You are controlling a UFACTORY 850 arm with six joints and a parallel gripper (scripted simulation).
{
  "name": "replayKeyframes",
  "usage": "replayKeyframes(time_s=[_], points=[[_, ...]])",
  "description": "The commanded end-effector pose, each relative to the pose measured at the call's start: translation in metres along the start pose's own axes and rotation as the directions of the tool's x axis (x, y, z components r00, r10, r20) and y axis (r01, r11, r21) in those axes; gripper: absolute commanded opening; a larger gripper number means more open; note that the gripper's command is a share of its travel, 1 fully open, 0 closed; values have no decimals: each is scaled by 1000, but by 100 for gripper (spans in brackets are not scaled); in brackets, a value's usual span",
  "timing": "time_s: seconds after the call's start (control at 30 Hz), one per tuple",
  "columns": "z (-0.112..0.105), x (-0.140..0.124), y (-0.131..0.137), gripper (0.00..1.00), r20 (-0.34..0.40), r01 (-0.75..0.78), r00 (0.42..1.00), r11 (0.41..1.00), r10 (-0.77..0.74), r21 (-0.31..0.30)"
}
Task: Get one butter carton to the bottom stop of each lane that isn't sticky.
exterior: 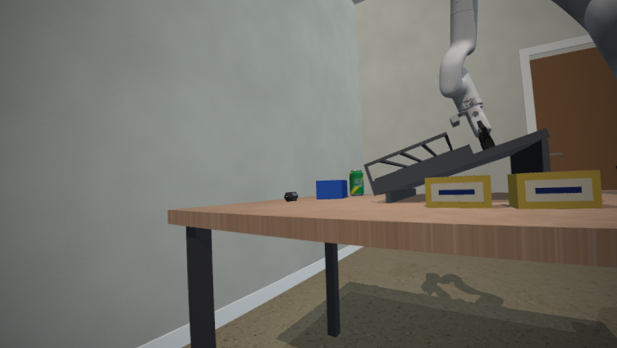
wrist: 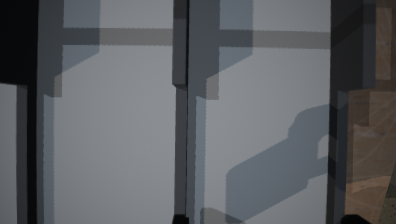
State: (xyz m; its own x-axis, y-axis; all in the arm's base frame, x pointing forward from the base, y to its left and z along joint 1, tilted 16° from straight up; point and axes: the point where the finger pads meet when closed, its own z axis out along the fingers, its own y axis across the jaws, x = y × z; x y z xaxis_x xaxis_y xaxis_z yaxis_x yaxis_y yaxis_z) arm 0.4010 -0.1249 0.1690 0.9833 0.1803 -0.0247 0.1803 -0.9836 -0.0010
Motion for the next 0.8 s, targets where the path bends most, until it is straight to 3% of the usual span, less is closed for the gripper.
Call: replayKeyframes(time_s=[0.0,0.77], points=[[-1,1,0,85,-1,0,1000,1000,0,-1],[-1,1,0,87,-1,0,1000,1000,0,-1]])
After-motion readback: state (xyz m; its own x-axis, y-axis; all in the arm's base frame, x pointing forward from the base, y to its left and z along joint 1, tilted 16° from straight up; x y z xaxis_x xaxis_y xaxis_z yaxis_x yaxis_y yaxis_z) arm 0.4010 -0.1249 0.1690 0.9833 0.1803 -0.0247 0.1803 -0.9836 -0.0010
